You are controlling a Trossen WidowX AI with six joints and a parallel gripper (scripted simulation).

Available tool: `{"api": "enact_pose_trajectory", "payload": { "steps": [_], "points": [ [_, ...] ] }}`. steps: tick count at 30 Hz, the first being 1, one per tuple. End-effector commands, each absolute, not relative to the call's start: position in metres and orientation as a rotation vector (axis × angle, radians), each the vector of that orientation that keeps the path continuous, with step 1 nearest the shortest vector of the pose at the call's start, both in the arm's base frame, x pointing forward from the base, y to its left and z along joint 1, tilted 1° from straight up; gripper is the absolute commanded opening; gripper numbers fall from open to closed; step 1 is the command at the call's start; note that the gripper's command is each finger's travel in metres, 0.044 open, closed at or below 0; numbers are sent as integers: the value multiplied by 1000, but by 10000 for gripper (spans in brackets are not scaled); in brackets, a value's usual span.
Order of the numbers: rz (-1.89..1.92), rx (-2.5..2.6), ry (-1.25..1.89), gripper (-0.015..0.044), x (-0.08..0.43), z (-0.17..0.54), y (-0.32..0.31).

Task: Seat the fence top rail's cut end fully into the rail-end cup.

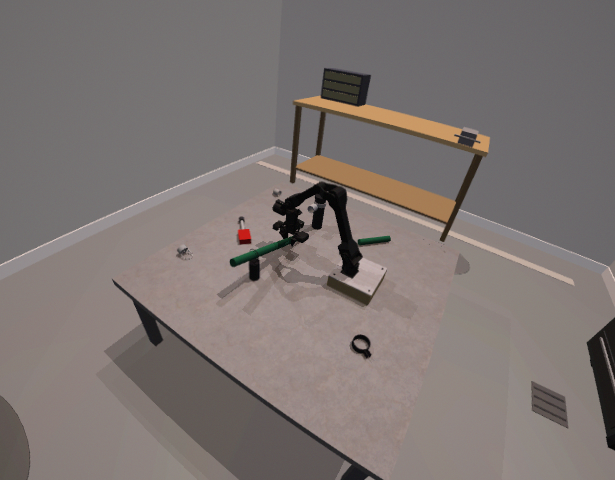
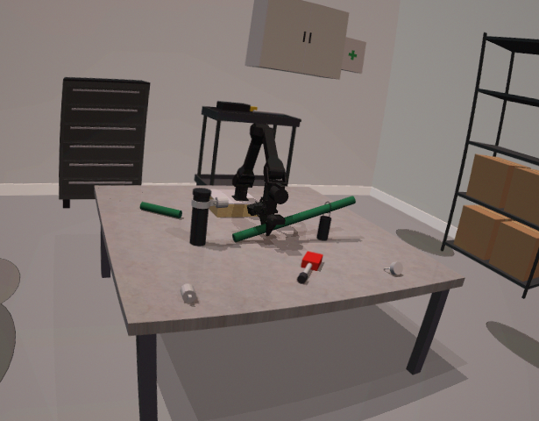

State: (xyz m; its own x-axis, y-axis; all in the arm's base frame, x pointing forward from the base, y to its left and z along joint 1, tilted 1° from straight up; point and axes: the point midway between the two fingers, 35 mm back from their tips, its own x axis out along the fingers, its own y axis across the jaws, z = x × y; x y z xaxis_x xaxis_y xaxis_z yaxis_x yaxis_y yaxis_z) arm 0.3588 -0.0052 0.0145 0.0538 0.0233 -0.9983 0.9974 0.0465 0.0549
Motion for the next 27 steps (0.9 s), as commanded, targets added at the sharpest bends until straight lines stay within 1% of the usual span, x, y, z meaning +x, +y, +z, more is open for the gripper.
{"api": "enact_pose_trajectory", "payload": {
  "steps": [1,4,5,11,22,27],
  "points": [
    [-1131,1213,1203,92,358,14,-6],
    [-1131,1213,1203,13,358,17,-6],
    [-1131,1213,1203,0,358,19,-5],
    [-1160,1172,1163,0,359,34,-9],
    [-1266,988,966,0,356,107,-27],
    [-1271,977,953,0,355,112,-28]
  ]
}}
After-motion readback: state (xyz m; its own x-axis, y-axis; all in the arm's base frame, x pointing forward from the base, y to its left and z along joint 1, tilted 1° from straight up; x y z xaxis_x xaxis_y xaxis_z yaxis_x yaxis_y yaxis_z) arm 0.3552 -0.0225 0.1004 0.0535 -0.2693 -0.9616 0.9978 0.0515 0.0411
